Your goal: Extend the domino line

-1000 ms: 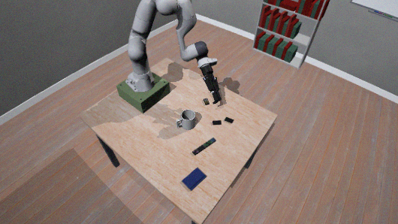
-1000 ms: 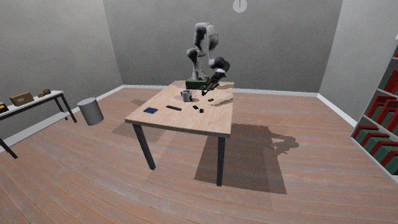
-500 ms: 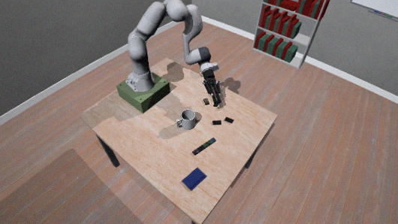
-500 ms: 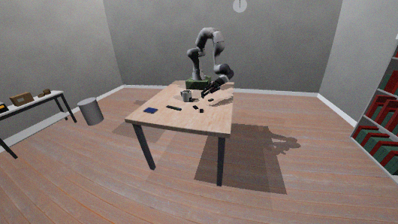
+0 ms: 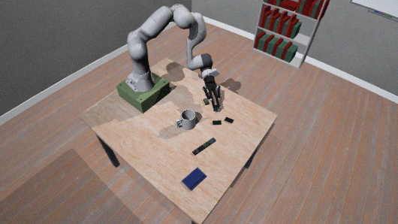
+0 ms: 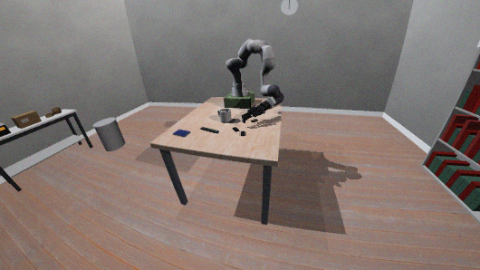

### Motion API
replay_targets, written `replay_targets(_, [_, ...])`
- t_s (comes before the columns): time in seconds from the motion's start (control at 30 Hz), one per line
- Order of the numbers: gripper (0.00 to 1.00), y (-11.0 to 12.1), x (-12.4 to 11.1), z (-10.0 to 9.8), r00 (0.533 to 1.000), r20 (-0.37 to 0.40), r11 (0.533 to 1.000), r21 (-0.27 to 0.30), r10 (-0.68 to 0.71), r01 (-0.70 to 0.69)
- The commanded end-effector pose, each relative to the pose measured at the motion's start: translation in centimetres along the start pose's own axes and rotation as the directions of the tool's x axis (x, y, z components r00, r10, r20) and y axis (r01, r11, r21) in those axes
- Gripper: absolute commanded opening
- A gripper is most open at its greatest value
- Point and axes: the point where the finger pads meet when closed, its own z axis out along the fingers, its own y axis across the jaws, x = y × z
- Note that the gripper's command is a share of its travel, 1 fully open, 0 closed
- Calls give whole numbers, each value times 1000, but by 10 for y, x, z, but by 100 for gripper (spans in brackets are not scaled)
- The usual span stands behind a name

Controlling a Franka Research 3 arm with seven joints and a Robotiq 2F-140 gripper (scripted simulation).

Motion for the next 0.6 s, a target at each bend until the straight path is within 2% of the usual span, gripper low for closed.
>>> replay_targets(0.0, [23, -1, -2, 2, 994, -15, 994, -5, 106, -106])
replay_targets(0.33, [23, -3, -27, 7, 994, -15, 994, -5, 106, -106])
replay_targets(0.57, [23, -4, -34, 8, 994, -15, 994, -5, 106, -106])
